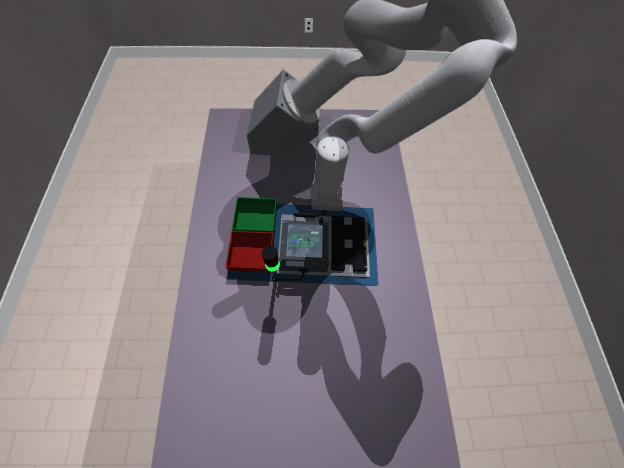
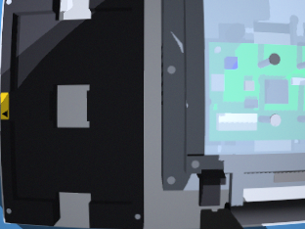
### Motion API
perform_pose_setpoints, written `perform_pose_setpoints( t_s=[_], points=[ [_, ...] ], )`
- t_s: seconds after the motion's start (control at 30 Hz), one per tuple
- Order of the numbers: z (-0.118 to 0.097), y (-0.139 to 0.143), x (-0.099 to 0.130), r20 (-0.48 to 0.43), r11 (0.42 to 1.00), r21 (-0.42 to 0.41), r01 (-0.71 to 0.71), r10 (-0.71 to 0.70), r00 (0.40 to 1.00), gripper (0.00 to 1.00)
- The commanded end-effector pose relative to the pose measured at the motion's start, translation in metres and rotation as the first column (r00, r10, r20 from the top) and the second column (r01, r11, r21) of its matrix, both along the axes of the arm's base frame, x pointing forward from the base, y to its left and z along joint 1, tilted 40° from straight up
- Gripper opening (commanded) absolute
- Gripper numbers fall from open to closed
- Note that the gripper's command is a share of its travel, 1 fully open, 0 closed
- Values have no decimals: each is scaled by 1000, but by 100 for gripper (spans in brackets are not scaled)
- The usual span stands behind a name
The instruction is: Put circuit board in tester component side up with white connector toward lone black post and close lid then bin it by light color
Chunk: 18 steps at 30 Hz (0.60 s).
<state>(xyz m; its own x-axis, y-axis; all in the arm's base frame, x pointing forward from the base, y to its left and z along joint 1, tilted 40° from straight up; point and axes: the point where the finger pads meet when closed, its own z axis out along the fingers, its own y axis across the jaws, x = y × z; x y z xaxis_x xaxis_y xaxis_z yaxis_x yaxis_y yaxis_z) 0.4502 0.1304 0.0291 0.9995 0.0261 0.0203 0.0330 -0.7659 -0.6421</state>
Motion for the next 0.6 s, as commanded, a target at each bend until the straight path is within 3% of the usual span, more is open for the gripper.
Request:
perform_pose_setpoints(
  t_s=[0.0,0.57],
  points=[
    [-8,7,1,3,1000,1,1,-1,1000,0],
    [-12,10,1,3,1000,1,1,-1,1000,0]
  ],
)
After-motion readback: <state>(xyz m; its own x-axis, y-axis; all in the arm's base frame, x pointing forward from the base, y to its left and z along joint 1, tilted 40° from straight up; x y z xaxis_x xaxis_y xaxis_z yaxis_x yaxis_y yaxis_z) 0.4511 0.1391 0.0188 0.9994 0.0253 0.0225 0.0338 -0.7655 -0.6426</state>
